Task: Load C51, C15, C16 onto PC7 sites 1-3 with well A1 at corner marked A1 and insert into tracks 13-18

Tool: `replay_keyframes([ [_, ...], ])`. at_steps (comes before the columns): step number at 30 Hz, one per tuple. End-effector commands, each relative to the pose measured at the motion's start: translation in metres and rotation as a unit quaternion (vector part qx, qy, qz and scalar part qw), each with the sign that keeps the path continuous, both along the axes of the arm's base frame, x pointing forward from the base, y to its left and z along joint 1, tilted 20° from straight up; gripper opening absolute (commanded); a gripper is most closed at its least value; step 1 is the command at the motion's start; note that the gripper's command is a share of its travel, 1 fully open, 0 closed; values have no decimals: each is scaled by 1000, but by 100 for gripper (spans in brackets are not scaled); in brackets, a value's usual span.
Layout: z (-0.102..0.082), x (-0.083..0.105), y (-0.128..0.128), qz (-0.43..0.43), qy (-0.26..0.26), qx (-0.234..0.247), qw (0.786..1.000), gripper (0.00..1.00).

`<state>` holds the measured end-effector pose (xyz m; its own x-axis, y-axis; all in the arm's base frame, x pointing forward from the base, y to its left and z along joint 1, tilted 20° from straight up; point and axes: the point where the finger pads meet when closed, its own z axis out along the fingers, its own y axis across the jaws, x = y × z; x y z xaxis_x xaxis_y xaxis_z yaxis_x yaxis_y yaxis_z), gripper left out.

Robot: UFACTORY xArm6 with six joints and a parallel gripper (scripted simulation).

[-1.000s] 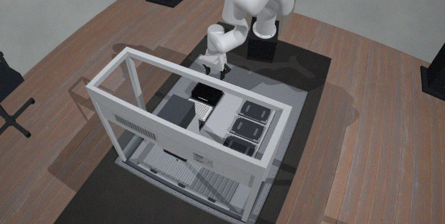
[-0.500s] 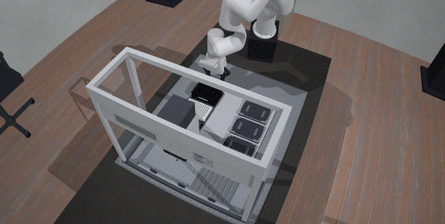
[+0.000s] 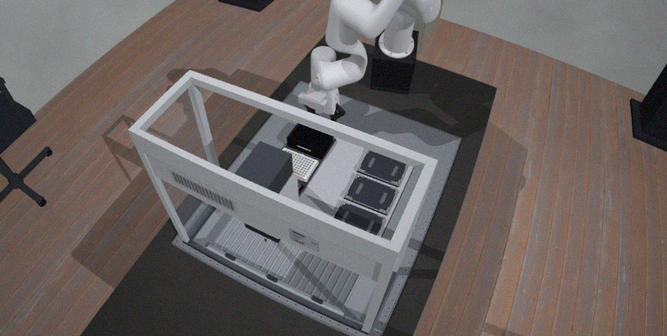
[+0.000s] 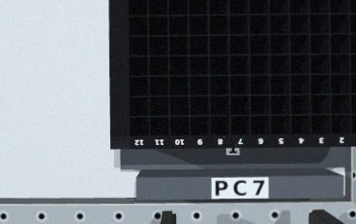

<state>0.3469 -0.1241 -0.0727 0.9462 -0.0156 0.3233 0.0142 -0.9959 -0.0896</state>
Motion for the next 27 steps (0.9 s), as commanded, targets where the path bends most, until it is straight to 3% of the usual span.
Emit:
replay_keyframes([
  [1,1,1,0,0,-1,-1,1000,82],
  [27,-15,6,1,0,-1,-1,1000,82],
])
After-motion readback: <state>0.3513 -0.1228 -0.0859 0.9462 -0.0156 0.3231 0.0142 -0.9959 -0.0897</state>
